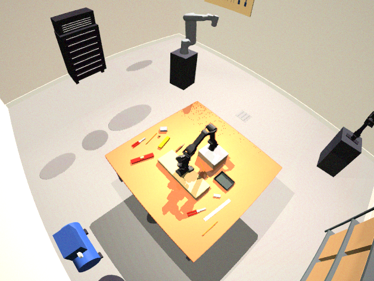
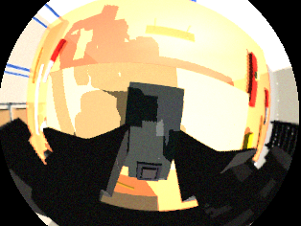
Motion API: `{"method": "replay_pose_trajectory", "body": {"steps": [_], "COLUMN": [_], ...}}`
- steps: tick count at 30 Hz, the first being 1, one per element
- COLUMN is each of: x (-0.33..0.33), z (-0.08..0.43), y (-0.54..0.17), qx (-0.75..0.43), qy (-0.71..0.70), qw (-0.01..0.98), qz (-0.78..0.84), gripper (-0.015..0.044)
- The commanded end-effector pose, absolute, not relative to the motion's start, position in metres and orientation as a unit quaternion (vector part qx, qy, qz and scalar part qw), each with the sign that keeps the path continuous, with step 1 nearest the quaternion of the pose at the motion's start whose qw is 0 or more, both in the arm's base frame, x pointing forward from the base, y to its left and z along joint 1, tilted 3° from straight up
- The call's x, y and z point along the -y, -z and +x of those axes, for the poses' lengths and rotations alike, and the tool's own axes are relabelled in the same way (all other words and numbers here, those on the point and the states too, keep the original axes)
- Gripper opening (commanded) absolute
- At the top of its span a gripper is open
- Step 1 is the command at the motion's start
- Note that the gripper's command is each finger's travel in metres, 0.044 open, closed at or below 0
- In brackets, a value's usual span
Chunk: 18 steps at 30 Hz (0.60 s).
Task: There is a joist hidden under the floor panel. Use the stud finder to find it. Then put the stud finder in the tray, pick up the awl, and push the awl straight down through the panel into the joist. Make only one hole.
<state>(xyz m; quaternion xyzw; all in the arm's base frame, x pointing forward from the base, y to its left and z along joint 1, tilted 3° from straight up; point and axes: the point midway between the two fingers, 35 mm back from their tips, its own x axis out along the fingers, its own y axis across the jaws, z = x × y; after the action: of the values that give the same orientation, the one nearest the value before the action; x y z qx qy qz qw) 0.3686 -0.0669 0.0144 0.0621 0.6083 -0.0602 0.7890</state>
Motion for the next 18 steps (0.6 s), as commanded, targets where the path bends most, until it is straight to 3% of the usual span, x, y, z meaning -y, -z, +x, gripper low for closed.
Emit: {"method": "replay_pose_trajectory", "body": {"steps": [1,18], "x": [0.055,0.03], "z": [0.37,0.374], "y": [-0.014,-0.015], "qx": [-0.608,-0.608], "qy": [0.053,0.053], "qw": [0.789,0.789], "qz": [0.065,0.066], "gripper": [0.0,0.0]}}
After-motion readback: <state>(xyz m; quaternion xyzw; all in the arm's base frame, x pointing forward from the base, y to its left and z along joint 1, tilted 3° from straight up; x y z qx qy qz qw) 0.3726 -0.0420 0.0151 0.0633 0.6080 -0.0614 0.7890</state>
